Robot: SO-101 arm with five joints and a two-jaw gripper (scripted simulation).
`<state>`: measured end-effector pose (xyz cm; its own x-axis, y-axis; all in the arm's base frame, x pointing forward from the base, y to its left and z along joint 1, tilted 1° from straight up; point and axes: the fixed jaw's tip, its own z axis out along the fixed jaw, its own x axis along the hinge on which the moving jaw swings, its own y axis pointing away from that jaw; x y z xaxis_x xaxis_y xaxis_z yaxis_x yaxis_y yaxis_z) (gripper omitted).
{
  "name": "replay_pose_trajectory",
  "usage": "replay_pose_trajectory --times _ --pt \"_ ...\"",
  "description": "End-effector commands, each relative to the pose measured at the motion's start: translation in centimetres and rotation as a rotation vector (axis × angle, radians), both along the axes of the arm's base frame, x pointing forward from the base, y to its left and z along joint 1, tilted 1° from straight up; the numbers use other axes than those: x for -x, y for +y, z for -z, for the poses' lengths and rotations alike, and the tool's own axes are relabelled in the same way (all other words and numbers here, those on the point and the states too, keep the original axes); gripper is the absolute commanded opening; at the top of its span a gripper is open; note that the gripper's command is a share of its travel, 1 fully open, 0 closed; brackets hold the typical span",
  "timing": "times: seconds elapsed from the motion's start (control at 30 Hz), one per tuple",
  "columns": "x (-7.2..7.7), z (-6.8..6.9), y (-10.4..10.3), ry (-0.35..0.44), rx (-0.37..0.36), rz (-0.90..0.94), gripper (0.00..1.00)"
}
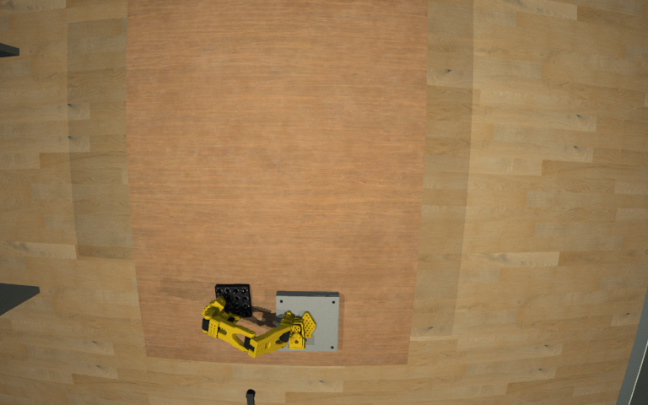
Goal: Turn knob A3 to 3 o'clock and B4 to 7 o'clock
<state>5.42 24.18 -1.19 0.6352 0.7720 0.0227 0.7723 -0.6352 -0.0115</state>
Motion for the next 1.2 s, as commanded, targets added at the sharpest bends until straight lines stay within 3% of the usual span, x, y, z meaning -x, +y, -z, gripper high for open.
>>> replay_pose_trajectory --times 0.0,1.17 --pt "-0.1 0.28 -0.35 0.005 0.022 0.001 0.1" --pt "0.1 0.28 -0.2 0.005 0.022 0.001 0.04"
